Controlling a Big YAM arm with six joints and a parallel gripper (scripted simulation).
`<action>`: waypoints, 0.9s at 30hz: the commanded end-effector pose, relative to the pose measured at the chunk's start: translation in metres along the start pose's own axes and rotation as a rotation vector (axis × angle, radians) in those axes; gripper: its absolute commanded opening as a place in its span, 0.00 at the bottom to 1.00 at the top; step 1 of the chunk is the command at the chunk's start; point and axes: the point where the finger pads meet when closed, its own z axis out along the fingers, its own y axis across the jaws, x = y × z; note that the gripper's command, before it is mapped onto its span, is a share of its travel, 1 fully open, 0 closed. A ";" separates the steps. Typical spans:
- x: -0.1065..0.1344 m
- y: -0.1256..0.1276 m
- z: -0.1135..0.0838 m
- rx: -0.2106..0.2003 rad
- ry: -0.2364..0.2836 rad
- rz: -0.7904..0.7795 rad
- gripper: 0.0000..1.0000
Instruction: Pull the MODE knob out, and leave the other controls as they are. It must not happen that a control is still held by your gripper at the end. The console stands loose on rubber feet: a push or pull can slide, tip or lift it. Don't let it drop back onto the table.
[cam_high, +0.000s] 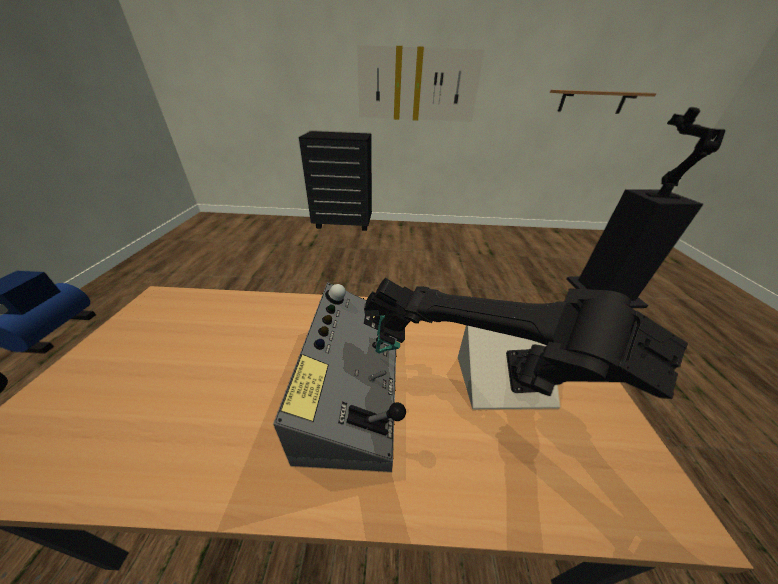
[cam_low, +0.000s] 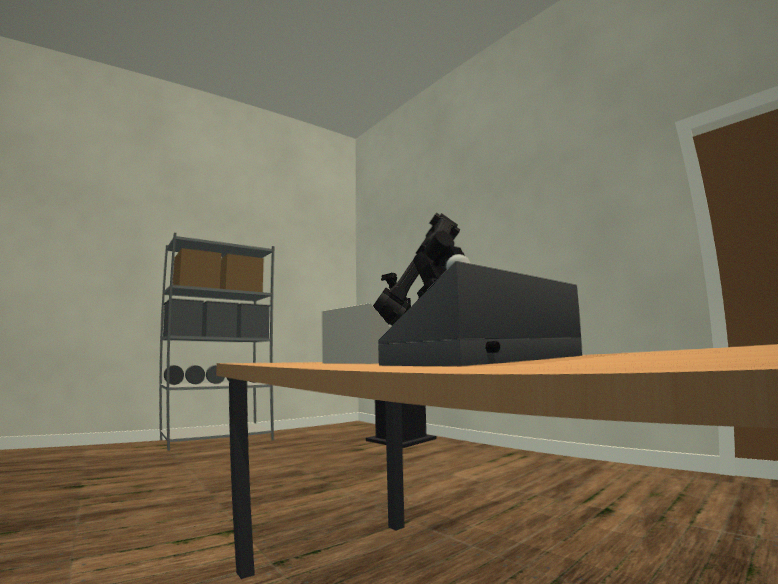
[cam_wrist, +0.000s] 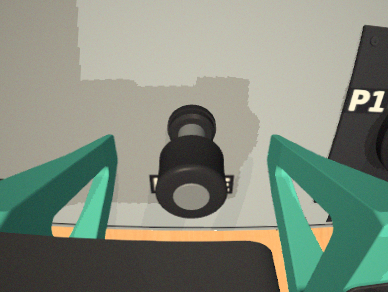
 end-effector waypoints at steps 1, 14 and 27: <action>-0.004 0.004 0.002 0.002 -0.009 -0.012 0.70; -0.027 0.006 -0.002 0.003 -0.023 -0.027 0.70; -0.027 0.006 -0.002 0.003 -0.023 -0.027 0.70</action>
